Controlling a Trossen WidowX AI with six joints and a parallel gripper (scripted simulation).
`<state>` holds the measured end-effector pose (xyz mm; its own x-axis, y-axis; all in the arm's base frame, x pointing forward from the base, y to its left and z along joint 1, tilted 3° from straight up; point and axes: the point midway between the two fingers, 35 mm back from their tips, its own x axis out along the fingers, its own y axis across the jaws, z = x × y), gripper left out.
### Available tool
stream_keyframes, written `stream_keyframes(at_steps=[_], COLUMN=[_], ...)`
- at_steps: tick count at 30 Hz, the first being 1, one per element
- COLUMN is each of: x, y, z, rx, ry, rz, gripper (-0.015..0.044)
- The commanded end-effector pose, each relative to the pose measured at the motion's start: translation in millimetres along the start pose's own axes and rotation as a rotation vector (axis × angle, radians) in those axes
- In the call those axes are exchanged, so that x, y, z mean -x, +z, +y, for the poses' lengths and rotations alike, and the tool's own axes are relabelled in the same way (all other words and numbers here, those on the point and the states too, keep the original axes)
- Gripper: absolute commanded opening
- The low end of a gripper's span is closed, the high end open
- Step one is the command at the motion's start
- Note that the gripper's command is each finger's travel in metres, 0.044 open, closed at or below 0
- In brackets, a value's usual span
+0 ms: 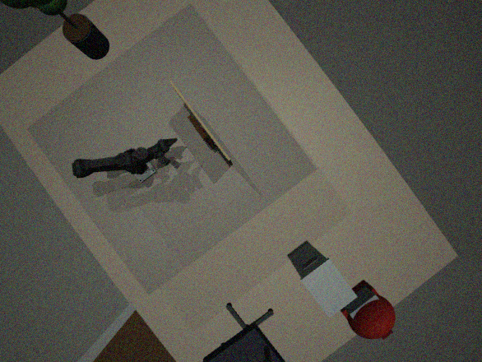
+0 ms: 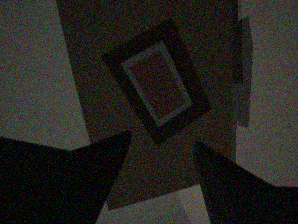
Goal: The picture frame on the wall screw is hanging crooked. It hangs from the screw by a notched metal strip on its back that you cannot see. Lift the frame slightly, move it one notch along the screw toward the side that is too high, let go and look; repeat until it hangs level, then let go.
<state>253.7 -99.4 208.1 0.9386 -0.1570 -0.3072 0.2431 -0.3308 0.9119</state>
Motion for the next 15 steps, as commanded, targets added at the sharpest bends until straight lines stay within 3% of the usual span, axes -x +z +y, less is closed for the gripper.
stream_keyframes(at_steps=[1, 9, 15], x=[19, 67, 70], y=[8, 16, 16], z=[9, 16, 15], rx=[0.148, 0.601, 0.644], ry=[0.104, 0.307, 0.318], rz=[0.034, 0.031, 0.028], gripper=[0.026, 0.026, 0.026])
